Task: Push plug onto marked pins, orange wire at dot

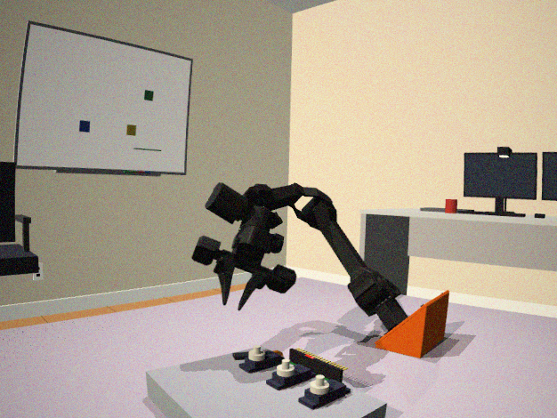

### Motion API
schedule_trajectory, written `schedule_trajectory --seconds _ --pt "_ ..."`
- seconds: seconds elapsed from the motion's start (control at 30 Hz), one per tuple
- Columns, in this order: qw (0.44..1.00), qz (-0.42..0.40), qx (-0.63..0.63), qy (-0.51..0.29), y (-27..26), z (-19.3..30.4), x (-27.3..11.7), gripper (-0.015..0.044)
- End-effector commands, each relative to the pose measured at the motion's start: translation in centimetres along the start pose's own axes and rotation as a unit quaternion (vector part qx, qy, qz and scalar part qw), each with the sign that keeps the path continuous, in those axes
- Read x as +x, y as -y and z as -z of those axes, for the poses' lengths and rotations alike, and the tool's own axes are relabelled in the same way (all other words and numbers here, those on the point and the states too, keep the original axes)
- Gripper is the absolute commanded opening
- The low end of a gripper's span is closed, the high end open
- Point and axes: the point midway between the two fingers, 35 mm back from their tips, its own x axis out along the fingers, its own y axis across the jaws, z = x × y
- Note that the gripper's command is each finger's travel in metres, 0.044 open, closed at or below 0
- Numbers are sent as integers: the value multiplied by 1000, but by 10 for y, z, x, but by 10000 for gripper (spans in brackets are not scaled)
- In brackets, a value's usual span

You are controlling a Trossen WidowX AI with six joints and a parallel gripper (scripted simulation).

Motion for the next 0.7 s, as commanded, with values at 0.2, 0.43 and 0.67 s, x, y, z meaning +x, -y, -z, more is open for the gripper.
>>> schedule_trajectory --seconds 0.2,0.43,0.67 --pt "988 -56 -137 -42 -7 2 10 115" --pt "964 -102 -236 -64 -14 4 17 115" --pt "927 -150 -334 -79 -20 7 23 115"
